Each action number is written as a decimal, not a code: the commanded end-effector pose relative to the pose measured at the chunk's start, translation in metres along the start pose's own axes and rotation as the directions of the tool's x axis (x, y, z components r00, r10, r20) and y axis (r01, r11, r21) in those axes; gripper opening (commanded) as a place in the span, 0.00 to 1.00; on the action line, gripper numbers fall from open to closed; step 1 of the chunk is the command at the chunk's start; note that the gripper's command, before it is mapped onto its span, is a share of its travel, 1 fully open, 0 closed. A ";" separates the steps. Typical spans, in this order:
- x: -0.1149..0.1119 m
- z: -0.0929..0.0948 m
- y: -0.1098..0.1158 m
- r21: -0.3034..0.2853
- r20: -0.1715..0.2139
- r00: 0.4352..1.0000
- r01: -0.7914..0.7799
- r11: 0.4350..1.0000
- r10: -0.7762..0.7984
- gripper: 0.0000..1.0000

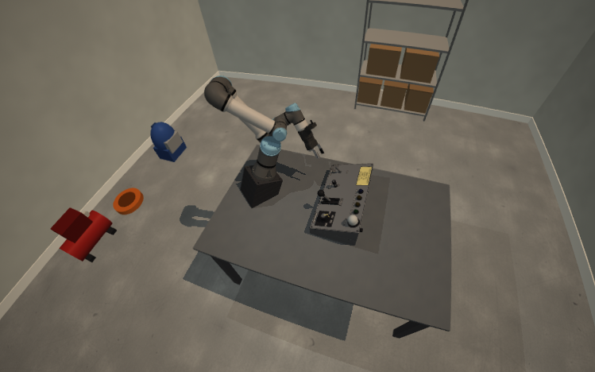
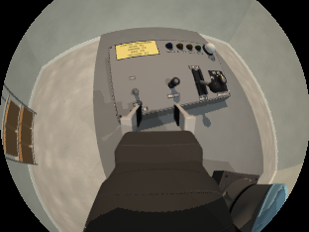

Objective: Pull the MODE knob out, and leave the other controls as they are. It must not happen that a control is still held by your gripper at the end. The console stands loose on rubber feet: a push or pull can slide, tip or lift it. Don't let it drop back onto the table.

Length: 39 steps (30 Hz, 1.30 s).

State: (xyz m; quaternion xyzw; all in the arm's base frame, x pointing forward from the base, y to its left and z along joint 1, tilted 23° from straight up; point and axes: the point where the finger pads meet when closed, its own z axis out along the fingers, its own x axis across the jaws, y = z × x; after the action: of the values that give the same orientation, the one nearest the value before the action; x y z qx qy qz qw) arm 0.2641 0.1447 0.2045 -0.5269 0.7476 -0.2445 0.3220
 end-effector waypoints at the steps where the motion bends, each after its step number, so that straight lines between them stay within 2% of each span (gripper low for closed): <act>1: 0.003 0.004 -0.003 -0.012 -0.016 1.000 0.007 1.000 -0.007 1.00; 13: 0.018 0.021 -0.012 -0.076 -0.082 0.996 0.032 0.997 -0.038 1.00; 26: 0.057 0.050 -0.031 -0.233 -0.173 0.982 0.036 0.972 -0.078 1.00; 28: 0.057 0.050 -0.031 -0.233 -0.173 0.982 0.036 0.972 -0.078 1.00; 33: 0.077 0.059 -0.040 -0.303 -0.191 0.978 0.017 0.953 -0.079 1.00; 39: 0.103 0.066 -0.050 -0.381 -0.197 0.979 -0.019 0.925 -0.061 1.00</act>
State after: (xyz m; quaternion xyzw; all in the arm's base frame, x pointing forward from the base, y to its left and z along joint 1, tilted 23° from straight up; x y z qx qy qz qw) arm 0.3167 0.0456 0.1734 -0.5608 0.7969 -0.1727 0.1435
